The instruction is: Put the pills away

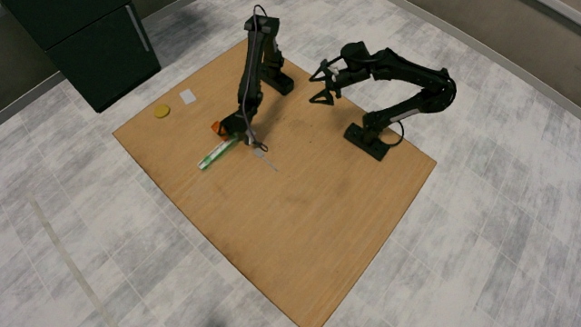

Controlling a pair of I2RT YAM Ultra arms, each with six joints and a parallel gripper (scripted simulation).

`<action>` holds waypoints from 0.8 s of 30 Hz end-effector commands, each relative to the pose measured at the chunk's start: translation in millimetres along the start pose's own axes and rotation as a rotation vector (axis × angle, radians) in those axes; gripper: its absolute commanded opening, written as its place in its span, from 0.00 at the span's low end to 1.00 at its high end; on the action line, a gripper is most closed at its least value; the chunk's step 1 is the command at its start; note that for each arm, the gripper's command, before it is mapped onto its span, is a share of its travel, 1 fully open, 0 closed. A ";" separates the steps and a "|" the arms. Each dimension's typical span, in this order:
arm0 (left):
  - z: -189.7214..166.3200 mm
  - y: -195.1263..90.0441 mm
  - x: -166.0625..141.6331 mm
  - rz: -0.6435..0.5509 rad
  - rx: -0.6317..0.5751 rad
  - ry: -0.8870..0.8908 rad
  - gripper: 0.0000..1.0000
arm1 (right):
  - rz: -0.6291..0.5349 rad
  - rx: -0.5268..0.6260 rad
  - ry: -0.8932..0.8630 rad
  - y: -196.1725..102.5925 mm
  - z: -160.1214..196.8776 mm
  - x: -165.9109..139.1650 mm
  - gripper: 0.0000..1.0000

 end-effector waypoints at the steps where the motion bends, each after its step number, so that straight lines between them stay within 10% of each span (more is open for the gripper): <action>1: 0.0 -6.0 9.7 -0.036 0.000 -0.002 1.00 | 0.017 -0.008 0.012 -3.0 -6.1 -0.7 0.36; 13: 0.0 -6.0 9.7 -0.036 0.000 -0.002 1.00 | 0.017 -0.008 0.012 -3.0 -6.1 -0.7 0.36; 24: 0.0 -6.0 9.7 -0.036 0.000 -0.002 1.00 | -0.286 -0.001 0.124 0.3 -8.6 -12.6 0.36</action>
Point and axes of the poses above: on each arm, the point where the finger pads meet when closed, its own y axis out along the fingers, its own z axis across the jaws, x = y × z, the point moved 10 cm from there along -y, back along the fingers, and after that the axes turned 2 degrees about y, right-handed, at the moved point
